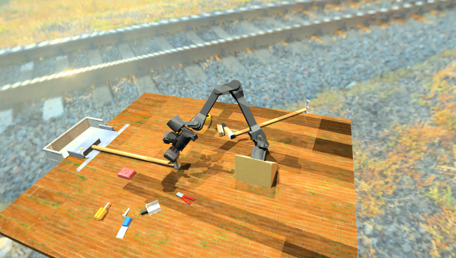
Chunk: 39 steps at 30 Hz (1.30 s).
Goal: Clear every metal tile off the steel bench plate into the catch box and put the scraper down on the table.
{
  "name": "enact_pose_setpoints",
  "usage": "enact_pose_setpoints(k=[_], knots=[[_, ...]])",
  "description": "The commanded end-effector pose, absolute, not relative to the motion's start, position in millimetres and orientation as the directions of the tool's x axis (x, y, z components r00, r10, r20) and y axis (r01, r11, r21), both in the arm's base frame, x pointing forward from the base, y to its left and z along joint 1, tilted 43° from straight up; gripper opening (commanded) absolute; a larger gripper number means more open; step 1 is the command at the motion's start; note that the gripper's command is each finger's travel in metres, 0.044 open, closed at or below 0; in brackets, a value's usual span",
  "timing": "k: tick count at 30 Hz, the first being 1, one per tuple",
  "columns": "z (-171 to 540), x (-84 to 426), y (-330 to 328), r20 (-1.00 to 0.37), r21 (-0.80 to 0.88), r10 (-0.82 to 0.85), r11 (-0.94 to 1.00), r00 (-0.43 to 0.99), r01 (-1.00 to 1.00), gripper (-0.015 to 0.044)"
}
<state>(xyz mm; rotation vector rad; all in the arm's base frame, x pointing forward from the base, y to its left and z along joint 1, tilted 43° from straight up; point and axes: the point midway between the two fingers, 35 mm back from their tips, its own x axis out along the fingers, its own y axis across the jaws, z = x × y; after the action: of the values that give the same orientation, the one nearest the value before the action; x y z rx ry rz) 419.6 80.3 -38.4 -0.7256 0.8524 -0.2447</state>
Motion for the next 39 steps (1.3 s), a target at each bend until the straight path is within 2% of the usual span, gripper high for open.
enact_pose_setpoints(k=[1, 39], knots=[[-36, 427, 84, -0.596, -0.666, -0.463, 0.741, 0.656, -0.083, 0.0000], [-35, 472, 90, -0.595, -0.666, -0.463, 0.742, 0.657, -0.081, 0.0000]])
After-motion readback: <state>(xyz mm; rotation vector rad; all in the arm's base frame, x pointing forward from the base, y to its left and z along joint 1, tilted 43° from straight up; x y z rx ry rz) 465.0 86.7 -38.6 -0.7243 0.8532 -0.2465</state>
